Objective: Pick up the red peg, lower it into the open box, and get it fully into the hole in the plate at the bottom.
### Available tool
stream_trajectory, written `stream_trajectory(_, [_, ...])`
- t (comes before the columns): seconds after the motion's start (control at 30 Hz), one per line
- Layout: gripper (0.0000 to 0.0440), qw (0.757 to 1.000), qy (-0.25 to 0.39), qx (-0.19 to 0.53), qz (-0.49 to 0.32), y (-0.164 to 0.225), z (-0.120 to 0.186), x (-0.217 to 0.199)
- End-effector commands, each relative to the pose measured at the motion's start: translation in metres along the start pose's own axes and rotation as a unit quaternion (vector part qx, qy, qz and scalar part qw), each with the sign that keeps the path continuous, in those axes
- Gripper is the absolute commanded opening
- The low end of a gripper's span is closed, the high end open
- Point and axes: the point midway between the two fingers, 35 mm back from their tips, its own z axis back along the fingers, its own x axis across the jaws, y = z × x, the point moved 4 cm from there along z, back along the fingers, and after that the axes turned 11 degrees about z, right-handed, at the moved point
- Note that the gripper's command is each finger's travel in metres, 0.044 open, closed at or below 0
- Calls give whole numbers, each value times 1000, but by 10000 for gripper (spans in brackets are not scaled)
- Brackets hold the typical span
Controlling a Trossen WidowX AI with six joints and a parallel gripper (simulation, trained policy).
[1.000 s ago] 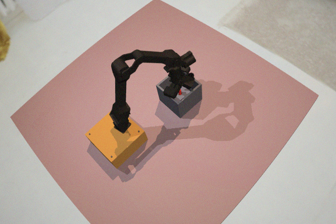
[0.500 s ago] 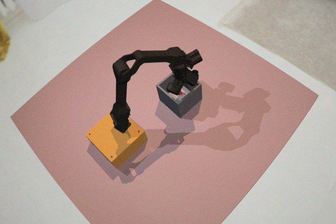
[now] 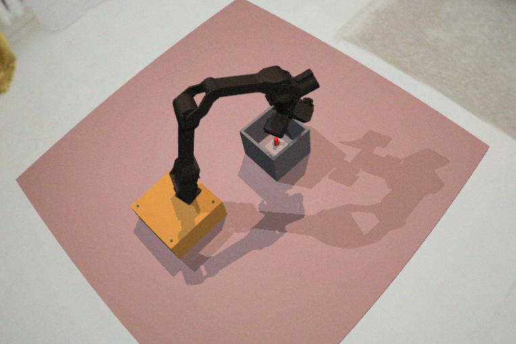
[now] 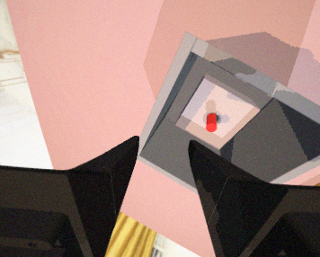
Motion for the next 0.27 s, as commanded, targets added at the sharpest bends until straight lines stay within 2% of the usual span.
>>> stream_trajectory(0.0, [212, 1000, -23, -5, 12, -4, 16, 7])
stream_trajectory(0.23, [212, 996, -75, -24, 40, -9, 58, 22])
